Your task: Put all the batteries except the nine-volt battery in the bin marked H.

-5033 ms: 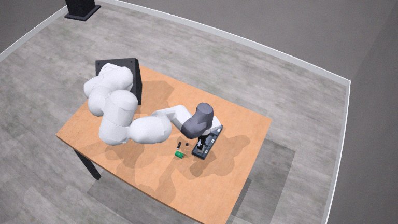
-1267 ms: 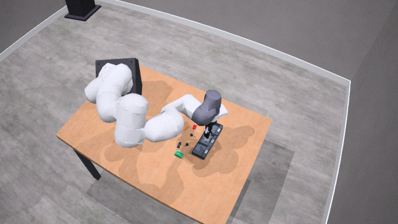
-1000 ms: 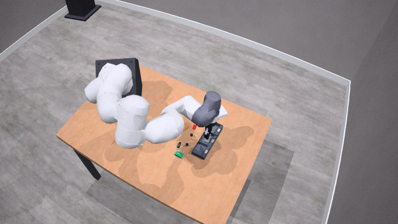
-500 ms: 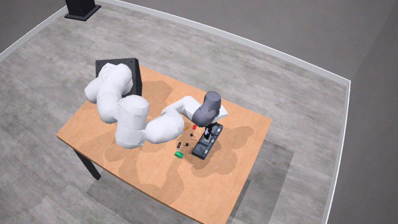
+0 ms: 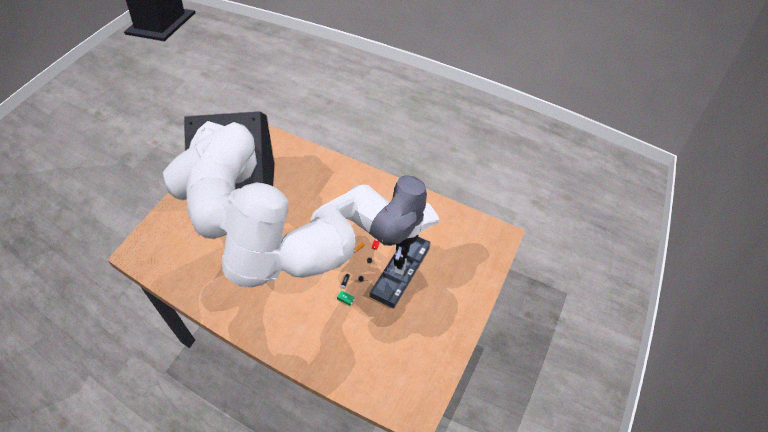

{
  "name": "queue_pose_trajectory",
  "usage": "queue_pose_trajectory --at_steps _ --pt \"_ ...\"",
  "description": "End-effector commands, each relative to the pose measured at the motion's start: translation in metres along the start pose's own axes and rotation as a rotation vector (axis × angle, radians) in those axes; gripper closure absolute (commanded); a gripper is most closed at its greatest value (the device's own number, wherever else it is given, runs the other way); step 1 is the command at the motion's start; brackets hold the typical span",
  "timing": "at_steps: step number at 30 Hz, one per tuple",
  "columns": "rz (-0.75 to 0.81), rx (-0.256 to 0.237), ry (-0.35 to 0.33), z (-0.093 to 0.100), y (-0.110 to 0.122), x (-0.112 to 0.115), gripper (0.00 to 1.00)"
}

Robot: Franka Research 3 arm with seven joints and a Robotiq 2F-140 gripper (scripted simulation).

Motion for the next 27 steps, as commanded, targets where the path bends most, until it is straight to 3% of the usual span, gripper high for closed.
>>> queue_pose_trajectory --at_steps 1,18,27 --pt "-0.002 0.000 0.005 0.0003 -0.0005 -0.0013 0.95" --pt "-0.002 0.000 0.005 0.0003 -0.0005 -0.0013 0.95" --pt "-0.002 0.000 0.005 0.0096 -0.0005 -0.0012 0.95"
Point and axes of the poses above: the point where the finger pads meet when closed, its own z axis back along the fingers, its own y axis across the jaws, x = y × z, the point moved 8 cm from there along z, back along the fingers, and after that the axes turned 12 degrees about z, right-handed, at the moved point
